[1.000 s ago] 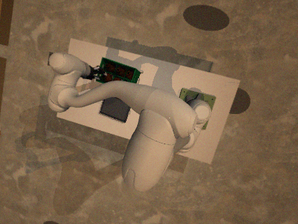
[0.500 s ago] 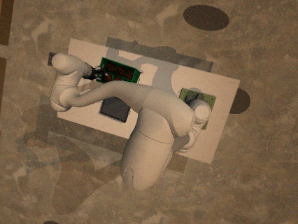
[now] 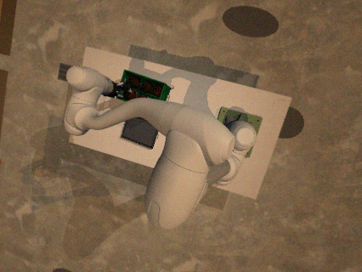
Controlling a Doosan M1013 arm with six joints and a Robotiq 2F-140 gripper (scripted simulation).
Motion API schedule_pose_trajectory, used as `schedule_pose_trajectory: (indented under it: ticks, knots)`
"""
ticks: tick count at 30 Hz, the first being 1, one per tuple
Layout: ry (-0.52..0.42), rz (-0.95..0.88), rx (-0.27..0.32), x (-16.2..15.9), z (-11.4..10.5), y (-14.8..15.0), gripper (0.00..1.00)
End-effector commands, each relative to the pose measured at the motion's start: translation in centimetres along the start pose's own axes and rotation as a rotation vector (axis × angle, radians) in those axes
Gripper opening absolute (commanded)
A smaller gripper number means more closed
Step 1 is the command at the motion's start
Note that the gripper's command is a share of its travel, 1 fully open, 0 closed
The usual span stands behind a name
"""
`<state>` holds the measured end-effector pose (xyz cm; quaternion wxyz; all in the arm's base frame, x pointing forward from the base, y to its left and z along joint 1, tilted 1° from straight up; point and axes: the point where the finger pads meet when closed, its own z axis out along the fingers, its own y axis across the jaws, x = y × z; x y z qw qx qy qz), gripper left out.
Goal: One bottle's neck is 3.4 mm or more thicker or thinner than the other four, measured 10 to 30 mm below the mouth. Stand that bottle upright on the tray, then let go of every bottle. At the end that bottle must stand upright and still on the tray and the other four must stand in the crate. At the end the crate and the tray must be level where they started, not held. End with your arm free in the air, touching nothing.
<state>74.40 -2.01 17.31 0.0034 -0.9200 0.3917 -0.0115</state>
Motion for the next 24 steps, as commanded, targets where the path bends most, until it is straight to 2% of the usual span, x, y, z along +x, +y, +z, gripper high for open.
schedule_pose_trajectory:
  ticks: [1, 24]
  knots:
    - [0.000, 0.000, 0.000, 0.00, 0.26, 0.00, 0.38]
    - [0.000, 0.000, 0.000, 0.00, 0.69, 0.00, 0.38]
